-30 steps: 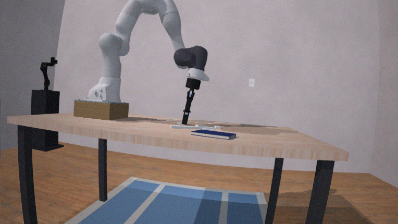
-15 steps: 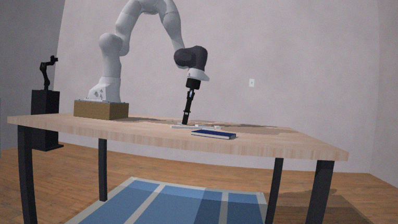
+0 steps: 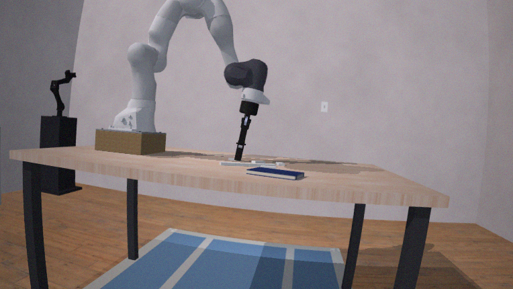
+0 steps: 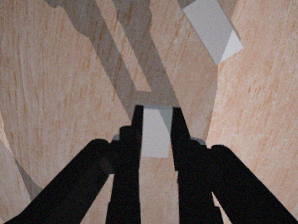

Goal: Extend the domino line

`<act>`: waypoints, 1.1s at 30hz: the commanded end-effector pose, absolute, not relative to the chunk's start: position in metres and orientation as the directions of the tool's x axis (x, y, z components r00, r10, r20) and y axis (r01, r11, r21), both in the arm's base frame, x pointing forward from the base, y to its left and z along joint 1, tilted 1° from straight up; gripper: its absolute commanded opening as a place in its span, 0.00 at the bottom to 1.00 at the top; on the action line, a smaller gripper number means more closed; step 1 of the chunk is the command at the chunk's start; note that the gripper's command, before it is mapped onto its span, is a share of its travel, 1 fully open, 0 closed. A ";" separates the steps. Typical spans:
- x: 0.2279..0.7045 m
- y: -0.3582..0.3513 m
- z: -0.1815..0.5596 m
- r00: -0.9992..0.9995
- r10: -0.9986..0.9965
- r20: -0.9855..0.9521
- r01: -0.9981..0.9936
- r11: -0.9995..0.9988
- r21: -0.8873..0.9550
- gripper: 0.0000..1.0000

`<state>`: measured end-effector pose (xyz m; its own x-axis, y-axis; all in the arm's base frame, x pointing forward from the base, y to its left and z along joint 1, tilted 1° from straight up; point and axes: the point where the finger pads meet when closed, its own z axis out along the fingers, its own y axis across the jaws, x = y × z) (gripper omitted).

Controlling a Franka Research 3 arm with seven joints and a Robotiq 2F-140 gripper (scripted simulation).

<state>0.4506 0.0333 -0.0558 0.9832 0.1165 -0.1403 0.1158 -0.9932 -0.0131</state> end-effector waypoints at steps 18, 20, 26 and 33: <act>0.452 0.033 -0.041 0.984 0.115 -0.138 0.114 -0.993 -0.011 0.22; 0.452 0.033 -0.033 0.984 0.115 -0.138 0.114 -0.993 -0.011 0.22; 0.452 0.032 -0.012 0.984 0.115 -0.138 0.114 -0.993 -0.011 0.22; 0.452 0.032 0.030 0.984 0.115 -0.138 0.114 -0.993 -0.011 0.22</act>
